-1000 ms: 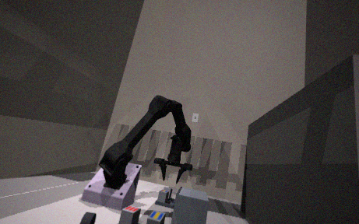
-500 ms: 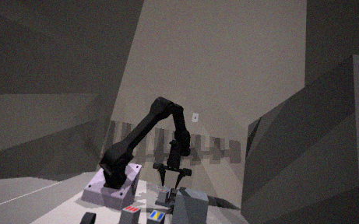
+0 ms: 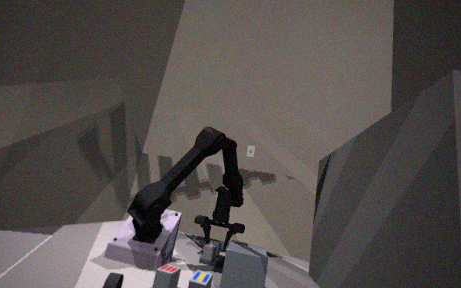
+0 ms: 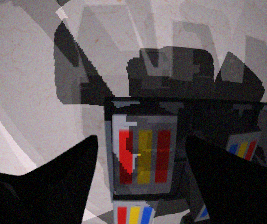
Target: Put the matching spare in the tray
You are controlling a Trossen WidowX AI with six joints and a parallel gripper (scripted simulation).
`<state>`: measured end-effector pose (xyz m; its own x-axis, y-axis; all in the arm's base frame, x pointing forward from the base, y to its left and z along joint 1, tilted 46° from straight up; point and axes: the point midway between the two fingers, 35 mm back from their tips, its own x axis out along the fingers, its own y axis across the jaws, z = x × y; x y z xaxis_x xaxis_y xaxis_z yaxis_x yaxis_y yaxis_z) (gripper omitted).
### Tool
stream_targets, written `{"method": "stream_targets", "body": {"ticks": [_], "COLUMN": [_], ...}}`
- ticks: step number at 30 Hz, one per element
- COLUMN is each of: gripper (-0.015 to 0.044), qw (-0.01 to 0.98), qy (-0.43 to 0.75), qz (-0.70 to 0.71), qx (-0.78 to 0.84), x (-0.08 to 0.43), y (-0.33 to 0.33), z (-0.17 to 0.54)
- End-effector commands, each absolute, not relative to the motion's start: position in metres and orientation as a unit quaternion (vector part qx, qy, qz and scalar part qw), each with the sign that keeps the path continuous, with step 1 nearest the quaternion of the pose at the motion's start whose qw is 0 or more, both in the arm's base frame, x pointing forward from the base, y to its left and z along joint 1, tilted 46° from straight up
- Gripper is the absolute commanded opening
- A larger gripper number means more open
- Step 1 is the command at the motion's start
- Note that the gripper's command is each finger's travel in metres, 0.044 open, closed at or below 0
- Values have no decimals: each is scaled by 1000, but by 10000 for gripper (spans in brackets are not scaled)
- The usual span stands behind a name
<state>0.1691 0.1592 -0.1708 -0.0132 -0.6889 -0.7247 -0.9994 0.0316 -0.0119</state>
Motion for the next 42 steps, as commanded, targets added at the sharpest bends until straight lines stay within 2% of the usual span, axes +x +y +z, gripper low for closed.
{"method": "stream_targets", "body": {"ticks": [1,20,25,33,37,38,42], "gripper": [300,300,169,115,10,0,0], "qw": [281,281,283,283,283,283,283], "qy": [659,659,661,661,661,661,661], "qz": [269,268,269,269,269,269,269], "qx": [-644,-644,-641,-641,-641,-641,-641], "x": [167,166,166,166,166,166,166], "y": [150,143,144,144,144,144,144], "z": [-177,-182,-181,-181,-181,-181,-181]}}
